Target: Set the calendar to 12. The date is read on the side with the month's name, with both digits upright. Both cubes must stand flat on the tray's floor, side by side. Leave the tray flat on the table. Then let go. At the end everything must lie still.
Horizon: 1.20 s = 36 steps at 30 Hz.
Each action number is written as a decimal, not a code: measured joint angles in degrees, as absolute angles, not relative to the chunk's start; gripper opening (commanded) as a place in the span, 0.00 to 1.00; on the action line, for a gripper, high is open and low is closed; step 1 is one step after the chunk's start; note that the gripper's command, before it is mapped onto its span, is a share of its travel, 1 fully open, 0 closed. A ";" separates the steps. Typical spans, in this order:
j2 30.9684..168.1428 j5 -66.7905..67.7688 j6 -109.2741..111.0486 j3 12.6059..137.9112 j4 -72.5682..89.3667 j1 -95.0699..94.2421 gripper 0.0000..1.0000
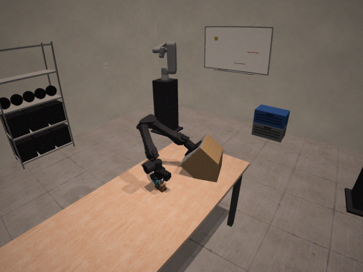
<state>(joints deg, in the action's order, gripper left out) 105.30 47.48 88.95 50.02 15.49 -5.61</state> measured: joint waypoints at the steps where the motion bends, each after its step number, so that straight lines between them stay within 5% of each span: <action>1: 105.30 47.48 88.95 50.02 15.49 -5.61 0.47; 22: 105.30 47.48 88.95 50.02 15.49 -5.61 0.47; 23: 105.30 47.48 88.95 50.02 15.49 -5.61 0.27; 36: 105.30 47.46 88.97 50.02 15.49 -5.61 0.27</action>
